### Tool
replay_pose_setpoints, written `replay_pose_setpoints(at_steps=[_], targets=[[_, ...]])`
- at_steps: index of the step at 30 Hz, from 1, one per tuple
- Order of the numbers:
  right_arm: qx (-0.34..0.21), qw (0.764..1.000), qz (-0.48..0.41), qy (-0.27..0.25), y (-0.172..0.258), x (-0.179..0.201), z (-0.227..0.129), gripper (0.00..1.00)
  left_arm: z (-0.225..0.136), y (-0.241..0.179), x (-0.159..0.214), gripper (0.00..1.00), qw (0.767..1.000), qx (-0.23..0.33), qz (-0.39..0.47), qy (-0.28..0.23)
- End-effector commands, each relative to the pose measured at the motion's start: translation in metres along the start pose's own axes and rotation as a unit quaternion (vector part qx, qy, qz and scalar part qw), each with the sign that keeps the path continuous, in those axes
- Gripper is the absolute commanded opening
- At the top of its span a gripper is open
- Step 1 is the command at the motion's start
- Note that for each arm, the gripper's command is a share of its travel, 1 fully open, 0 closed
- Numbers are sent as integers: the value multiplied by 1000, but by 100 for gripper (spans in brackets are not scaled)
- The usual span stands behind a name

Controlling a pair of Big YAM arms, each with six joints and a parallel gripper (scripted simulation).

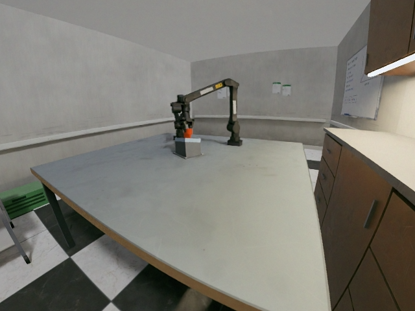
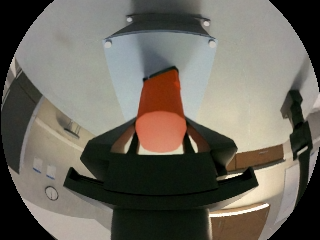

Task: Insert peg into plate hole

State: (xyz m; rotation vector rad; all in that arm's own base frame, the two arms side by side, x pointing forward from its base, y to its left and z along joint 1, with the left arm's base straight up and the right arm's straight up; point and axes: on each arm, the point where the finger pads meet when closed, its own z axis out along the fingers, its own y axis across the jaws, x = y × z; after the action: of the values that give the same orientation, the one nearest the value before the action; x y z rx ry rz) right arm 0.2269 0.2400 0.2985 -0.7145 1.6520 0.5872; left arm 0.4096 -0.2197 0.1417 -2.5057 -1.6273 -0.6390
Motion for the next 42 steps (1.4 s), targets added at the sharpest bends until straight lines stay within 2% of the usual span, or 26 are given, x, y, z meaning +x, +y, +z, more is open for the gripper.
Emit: replay_pose_setpoints(at_steps=[1, 10, 13, 29, 42], targets=[[2, 1000, 2, -18, -1, -20, -2, 100, -16, 16, 6, 40, 999, -28, -22, -2], [2, 1000, 2, -18, -1, -20, -2, 100, -30, 16, 2, 40, 999, -44, -18, -7], [2, 1000, 2, -18, -1, -20, -2, 100, -26, 21, 5, 40, 1000, -27, -2, -6], [2, 1000, 2, -18, -1, -20, -2, 100, -25, 14, 0, 40, 999, -37, 0, -8], [2, 1000, 2, -18, -1, -20, -2, 100, -21, 17, 7, 40, 1000, -21, -7, -4]])
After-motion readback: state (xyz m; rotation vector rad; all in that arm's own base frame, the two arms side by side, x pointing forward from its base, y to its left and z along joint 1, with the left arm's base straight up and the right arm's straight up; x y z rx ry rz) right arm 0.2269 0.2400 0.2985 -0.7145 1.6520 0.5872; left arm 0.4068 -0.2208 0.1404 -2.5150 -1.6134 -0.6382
